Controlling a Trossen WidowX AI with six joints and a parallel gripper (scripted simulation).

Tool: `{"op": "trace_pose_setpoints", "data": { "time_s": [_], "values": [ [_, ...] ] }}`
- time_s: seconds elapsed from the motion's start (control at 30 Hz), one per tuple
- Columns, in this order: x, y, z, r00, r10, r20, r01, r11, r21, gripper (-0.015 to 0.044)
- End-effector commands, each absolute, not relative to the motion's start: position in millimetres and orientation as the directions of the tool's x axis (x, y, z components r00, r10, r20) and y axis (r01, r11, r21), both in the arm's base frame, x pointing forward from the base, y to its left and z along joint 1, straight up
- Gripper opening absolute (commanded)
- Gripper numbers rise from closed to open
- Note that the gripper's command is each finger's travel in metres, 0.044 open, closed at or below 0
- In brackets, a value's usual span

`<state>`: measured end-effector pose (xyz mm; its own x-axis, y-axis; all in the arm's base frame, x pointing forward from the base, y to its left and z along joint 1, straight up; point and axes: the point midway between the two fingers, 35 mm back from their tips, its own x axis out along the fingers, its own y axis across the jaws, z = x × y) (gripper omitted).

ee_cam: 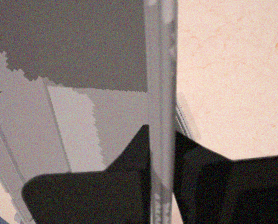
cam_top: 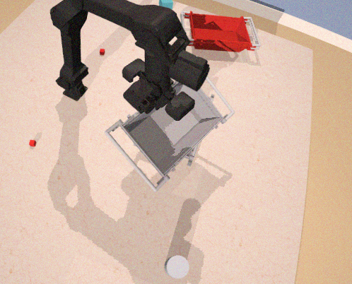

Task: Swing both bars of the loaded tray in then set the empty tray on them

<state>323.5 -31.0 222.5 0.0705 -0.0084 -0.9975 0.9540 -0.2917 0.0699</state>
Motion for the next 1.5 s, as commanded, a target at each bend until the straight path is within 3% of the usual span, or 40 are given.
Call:
{"op": "trace_pose_setpoints", "data": {
  "time_s": [0.0,0.53,1.47],
  "values": [
    [324.6,-17.4,227.2,0.088,-0.009,-0.996,0.958,-0.272,0.087,0.0000],
    [322.1,41.7,227.2,0.088,0.006,-0.996,0.982,-0.170,0.085,0.0000],
    [322.0,42.3,227.2,0.088,0.006,-0.996,0.982,-0.169,0.085,0.0000]
  ]
}}
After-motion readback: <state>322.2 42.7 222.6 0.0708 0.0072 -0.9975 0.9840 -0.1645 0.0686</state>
